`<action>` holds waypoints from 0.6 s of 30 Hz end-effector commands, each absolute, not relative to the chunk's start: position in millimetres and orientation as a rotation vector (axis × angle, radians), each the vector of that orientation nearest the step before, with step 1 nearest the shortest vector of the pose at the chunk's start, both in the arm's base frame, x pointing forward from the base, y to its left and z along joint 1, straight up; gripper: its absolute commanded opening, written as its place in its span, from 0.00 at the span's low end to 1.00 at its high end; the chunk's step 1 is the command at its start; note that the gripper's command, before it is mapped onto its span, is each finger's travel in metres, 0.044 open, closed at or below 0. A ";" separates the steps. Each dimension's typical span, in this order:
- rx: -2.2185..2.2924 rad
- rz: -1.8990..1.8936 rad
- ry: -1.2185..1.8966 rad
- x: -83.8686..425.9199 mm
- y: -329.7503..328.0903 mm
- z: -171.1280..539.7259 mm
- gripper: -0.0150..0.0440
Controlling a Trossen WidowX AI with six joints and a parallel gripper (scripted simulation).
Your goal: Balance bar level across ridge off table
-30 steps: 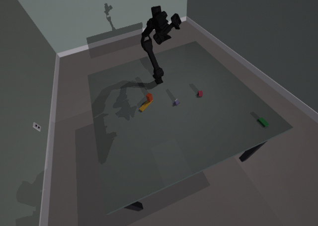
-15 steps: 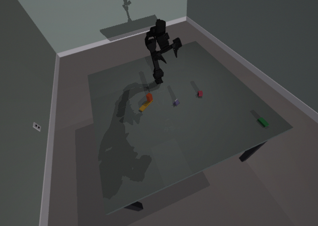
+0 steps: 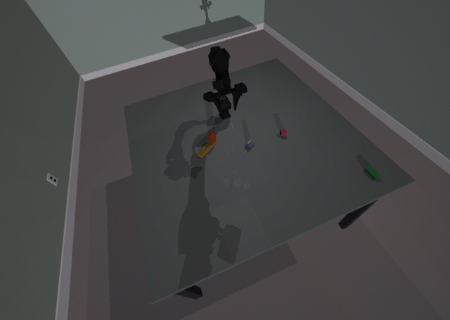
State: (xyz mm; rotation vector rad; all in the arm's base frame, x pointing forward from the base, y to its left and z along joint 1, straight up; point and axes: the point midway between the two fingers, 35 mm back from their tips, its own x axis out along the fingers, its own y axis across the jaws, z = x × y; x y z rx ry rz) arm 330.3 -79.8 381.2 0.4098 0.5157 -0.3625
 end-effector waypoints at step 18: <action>0.583 -0.675 1.064 286.2 -173.0 243.6 0.79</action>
